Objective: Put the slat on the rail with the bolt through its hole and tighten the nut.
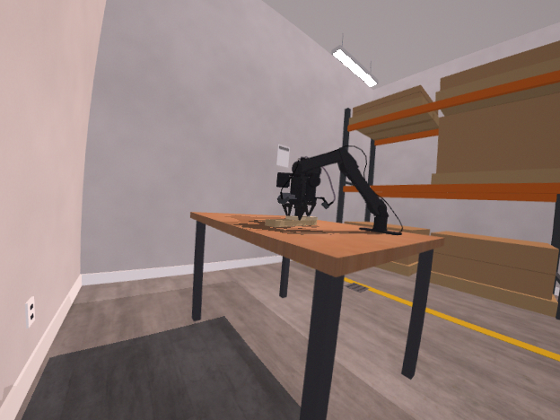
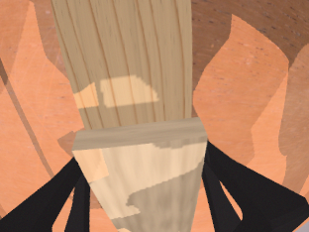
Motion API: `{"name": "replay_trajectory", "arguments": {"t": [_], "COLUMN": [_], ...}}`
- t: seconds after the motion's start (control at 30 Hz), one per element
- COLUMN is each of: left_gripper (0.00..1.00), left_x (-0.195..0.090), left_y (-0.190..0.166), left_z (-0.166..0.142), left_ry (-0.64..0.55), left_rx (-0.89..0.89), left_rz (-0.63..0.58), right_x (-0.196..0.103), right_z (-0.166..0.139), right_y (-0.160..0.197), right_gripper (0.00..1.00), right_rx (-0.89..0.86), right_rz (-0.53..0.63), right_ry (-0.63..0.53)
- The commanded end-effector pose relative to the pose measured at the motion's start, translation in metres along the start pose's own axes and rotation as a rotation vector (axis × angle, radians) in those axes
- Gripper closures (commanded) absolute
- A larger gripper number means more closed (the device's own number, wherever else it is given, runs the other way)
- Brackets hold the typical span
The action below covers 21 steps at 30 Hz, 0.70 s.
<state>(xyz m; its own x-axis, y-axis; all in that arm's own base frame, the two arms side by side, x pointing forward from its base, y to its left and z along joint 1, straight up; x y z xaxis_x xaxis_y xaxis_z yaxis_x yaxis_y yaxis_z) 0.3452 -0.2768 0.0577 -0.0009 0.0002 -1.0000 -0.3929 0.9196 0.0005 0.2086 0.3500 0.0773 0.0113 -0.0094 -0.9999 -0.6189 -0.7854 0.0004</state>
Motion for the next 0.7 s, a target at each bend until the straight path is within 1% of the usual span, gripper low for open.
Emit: {"name": "replay_trajectory", "arguments": {"t": [0.0, 0.67], "left_gripper": [0.28, 0.28], "left_x": [-0.0052, -0.0052], "left_y": [-0.0017, -0.0017], "left_z": [0.0009, 0.0009], "left_ry": [-0.007, -0.007], "left_rx": [0.0, 0.0], "left_rz": [-0.013, -0.013], "right_x": [-0.0033, 0.0015], "right_z": [0.0017, 0.0018], "right_y": [-0.0029, -0.0031], "right_gripper": [0.66, 0.66], "right_rx": [-0.004, -0.004], "right_rz": [-0.013, -0.013], "right_ry": [-0.017, -0.017]}}
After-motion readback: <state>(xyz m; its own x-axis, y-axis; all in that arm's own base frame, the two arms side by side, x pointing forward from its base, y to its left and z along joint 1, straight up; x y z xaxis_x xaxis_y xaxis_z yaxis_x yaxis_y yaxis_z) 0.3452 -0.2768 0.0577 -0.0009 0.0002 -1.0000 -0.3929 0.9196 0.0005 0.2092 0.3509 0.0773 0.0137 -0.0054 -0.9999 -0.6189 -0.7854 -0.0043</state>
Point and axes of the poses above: on each arm, the point where the finger pads meet when closed, its own x axis out along the fingers, its own y axis across the jaws, z = x × y, the point moved 2 cm from there along -x, back along the fingers, and after that the axes turned 11 degrees about -x, right-handed, at the moved point
